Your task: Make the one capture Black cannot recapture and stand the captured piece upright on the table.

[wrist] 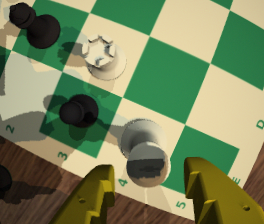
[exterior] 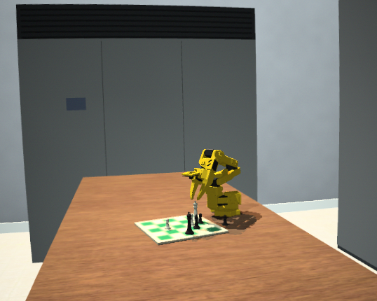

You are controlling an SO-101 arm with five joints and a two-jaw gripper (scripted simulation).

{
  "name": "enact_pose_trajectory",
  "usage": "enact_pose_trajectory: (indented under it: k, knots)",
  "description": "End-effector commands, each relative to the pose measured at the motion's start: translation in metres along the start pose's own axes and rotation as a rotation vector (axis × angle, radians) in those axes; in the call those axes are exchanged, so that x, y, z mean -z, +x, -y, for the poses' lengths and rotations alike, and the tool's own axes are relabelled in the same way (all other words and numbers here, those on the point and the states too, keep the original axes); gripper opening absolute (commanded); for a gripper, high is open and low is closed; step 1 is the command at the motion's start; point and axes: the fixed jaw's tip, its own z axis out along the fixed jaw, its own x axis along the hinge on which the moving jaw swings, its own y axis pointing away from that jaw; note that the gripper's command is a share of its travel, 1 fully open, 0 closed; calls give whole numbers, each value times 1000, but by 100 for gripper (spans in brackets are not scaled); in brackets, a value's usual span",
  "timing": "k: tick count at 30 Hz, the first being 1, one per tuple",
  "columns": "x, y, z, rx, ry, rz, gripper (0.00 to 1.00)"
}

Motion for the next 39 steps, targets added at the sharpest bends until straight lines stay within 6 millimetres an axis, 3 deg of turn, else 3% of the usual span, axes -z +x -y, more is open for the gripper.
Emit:
enact_pose_trajectory:
  k: [1,12,31,39]
  knots:
    - [9,-4,-1,-6,-3,-12,12]
    - [28,-15,-1,-6,-3,-12,12]
    - [32,-18,0,-13,1,-14,12]
    - [31,-21,14,-96,53,-30,14]
